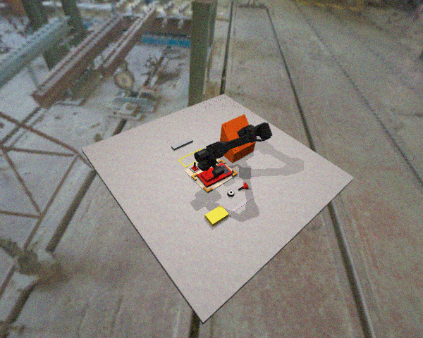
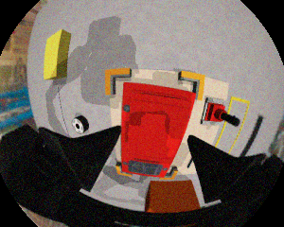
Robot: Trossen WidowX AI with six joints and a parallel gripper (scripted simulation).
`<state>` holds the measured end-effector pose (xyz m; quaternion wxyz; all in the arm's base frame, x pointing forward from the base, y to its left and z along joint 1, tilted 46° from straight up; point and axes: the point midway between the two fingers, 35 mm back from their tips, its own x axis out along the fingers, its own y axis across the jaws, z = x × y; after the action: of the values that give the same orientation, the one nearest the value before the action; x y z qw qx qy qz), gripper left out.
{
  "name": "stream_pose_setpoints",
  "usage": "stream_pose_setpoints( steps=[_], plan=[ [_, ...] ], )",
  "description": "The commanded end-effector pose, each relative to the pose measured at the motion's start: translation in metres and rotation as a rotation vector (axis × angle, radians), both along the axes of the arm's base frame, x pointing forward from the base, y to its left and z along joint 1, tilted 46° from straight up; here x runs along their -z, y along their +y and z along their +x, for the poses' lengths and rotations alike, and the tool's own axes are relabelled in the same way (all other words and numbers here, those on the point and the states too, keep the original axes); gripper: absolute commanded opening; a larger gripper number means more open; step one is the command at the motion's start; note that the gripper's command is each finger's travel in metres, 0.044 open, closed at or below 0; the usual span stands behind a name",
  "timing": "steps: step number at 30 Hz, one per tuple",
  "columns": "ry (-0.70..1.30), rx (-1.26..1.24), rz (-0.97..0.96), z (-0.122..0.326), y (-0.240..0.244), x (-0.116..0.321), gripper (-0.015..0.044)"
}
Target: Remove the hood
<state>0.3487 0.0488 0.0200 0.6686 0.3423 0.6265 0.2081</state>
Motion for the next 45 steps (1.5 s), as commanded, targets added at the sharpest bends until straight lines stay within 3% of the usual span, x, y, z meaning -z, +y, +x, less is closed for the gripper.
stream_pose_setpoints(
  steps=[1, 31, 35, 45],
  plan=[
    [0.008, 0.004, 0.006, -0.001, 0.002, 0.002, 0.044],
    [0.008, 0.004, 0.007, 0.0, 0.013, 0.013, 0.044],
    [0.0, 0.0, 0.001, 0.002, 0.011, 0.01, 0.0335],
    [0.0, 0.0, 0.001, 0.002, 0.011, 0.01, 0.0249]
  ],
)
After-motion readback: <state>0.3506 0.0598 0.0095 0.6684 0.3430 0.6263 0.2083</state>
